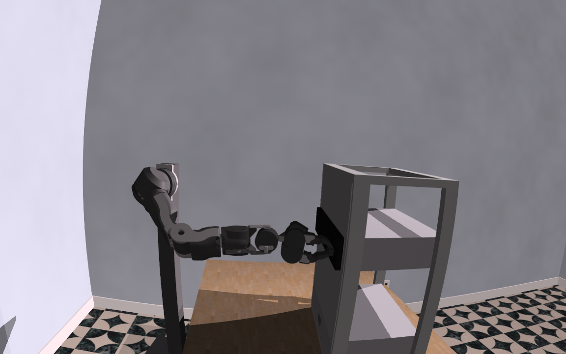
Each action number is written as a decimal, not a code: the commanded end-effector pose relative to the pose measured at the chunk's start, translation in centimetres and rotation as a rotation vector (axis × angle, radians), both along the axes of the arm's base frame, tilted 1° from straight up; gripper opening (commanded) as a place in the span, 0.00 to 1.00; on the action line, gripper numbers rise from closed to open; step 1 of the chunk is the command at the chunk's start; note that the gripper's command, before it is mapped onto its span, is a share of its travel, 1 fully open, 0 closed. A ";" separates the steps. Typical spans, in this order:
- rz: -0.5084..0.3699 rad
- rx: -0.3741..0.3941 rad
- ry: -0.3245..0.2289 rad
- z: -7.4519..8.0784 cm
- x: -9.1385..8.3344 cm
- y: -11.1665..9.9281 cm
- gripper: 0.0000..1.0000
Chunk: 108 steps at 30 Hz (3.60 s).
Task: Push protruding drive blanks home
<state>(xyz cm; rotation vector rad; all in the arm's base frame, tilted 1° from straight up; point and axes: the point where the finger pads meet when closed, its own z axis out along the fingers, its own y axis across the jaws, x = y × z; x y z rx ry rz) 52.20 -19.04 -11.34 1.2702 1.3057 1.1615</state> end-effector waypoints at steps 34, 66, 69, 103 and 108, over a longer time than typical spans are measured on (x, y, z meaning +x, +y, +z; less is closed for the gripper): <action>0.051 0.010 -0.117 4.1 -9.6 1.0 0.00; 0.047 0.011 -0.111 3.1 -6.4 -0.5 0.00; 0.047 0.011 -0.111 3.1 -5.1 -0.4 0.00; 0.050 0.011 -0.113 3.4 -4.1 0.0 0.00; 0.050 0.011 -0.113 3.4 -4.1 0.0 0.00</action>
